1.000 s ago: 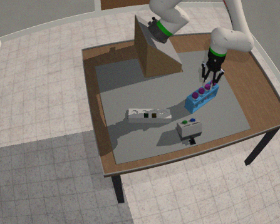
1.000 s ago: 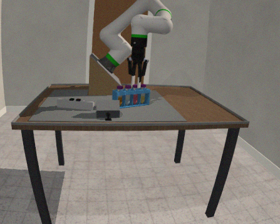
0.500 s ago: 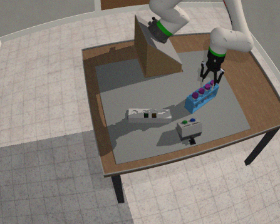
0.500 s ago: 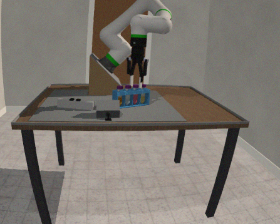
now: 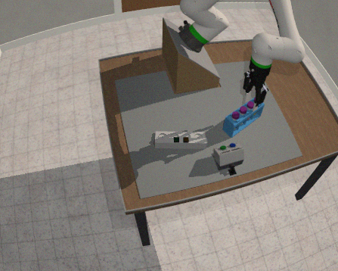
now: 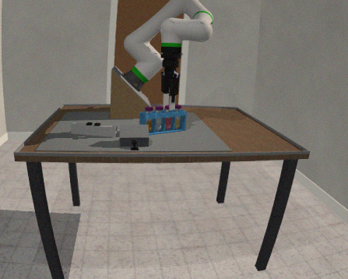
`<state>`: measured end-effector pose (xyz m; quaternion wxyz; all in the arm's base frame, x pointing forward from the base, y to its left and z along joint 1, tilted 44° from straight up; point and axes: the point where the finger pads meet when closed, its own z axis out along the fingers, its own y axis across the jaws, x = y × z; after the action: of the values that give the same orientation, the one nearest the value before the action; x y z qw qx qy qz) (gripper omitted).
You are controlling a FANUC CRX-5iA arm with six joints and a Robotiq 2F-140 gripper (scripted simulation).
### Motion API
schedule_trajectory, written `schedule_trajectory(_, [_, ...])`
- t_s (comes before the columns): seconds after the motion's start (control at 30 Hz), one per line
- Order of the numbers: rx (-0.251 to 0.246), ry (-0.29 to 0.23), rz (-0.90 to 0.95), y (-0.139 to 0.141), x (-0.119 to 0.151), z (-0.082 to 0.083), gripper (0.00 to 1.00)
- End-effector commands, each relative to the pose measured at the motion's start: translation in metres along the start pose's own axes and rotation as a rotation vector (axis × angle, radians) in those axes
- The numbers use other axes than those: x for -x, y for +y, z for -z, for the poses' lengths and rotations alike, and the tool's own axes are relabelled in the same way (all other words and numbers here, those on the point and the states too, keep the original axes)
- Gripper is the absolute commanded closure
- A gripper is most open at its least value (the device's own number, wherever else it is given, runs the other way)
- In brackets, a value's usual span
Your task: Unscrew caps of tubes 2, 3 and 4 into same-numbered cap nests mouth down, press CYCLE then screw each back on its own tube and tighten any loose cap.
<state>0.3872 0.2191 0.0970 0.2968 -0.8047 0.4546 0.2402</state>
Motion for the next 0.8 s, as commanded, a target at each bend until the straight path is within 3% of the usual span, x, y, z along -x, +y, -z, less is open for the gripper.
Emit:
schedule_trajectory(0.0, [0.009,0.018,-0.271,-0.0004,0.0002,0.0001,0.65])
schedule_trajectory(0.17, [0.007,0.019,-0.485,-0.0005,0.0002,0.0001,0.65])
schedule_trajectory(0.43, [0.007,0.019,-0.485,-0.0005,0.0002,0.0002,0.65])
schedule_trajectory(0.47, [0.007,0.019,-0.485,-0.0005,0.0002,0.0002,1.00])
schedule_trajectory(0.77, [0.007,0.019,-0.485,-0.0005,0.0002,0.0002,1.00])
